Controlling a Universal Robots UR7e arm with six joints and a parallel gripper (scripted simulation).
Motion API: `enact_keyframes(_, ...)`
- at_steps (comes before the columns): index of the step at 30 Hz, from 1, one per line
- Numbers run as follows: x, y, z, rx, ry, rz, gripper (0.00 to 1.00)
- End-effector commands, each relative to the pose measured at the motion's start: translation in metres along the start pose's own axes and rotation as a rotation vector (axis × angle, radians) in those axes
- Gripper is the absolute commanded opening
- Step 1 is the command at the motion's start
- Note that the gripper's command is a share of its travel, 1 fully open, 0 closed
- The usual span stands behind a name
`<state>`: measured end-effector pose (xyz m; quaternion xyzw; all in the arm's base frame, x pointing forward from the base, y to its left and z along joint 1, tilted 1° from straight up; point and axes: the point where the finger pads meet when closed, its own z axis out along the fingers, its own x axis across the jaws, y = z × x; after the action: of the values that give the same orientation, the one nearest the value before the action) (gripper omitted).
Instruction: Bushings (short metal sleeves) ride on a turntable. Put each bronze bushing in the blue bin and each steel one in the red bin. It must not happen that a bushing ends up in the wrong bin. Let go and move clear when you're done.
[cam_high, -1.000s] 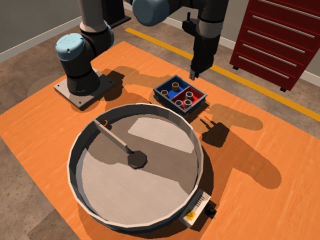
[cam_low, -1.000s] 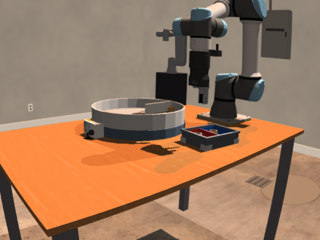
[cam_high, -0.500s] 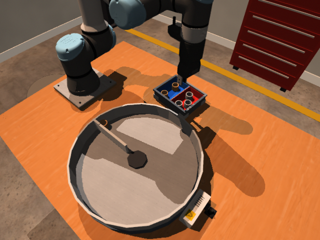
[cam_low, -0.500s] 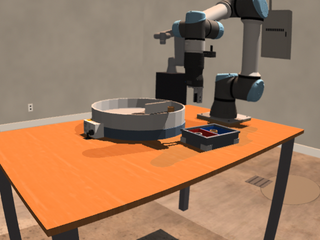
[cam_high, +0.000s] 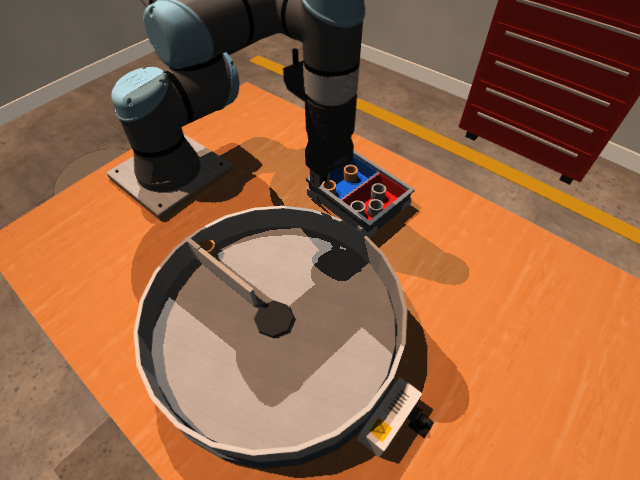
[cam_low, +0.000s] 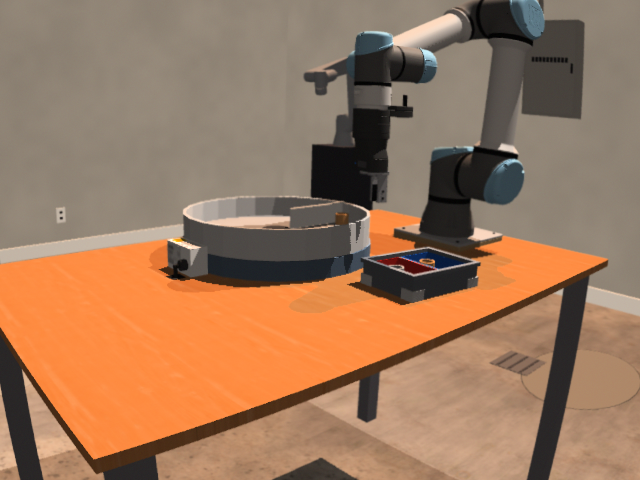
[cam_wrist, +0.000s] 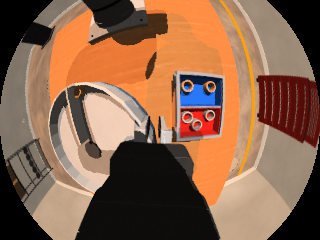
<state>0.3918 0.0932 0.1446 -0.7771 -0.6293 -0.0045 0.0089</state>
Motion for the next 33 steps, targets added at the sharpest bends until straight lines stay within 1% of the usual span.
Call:
enact_keyframes(1, -0.013, -0.003, 0.000, -0.003, 0.003, 0.001, 0.40)
enact_keyframes(2, -0.013, -0.003, 0.000, -0.003, 0.003, 0.001, 0.40)
enact_keyframes(7, -0.063, -0.015, 0.004, -0.003, 0.003, 0.014, 0.40)
enact_keyframes(10, -0.063, -0.015, 0.004, -0.003, 0.003, 0.014, 0.40)
enact_keyframes(15, -0.112, -0.028, 0.009, -0.003, 0.003, 0.026, 0.40)
enact_keyframes(20, -0.112, -0.028, 0.009, -0.003, 0.003, 0.026, 0.40)
enact_keyframes(25, -0.162, -0.041, 0.013, -0.003, 0.003, 0.039, 0.40)
enact_keyframes(28, -0.162, -0.041, 0.013, -0.003, 0.003, 0.039, 0.40)
enact_keyframes(33, -0.212, -0.054, 0.018, -0.003, 0.003, 0.051, 0.40)
